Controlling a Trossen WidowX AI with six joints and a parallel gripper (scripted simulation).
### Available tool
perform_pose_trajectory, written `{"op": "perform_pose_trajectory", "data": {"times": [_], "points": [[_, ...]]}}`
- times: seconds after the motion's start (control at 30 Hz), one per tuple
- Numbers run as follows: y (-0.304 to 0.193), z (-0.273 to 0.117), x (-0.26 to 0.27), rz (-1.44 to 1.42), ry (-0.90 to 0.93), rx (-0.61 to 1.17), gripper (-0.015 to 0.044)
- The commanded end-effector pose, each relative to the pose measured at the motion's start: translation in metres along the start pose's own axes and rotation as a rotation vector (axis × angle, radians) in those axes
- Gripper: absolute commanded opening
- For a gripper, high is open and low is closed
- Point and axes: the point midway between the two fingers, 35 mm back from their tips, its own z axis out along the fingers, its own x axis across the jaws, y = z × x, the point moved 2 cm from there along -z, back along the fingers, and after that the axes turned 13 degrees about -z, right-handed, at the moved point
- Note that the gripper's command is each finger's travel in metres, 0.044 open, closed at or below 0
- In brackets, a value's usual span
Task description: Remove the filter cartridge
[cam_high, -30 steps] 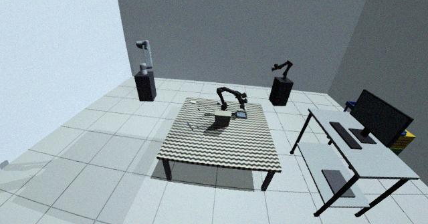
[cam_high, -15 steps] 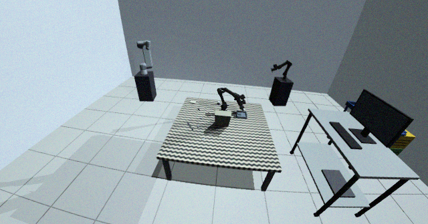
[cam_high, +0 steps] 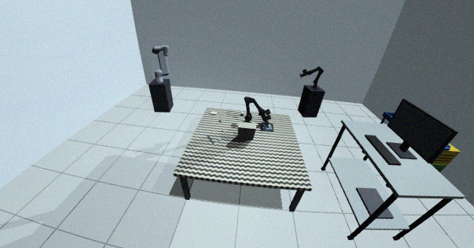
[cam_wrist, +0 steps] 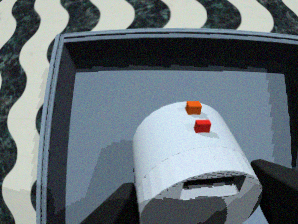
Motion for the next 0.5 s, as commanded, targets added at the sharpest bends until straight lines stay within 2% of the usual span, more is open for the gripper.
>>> {"op": "perform_pose_trajectory", "data": {"times": [0.0,0.47], "points": [[0.0000,0.0000,0.0000,0.000,0.000,0.000,0.0026],[0.0000,0.0000,0.0000,0.000,0.000,0.000,0.0394]]}}
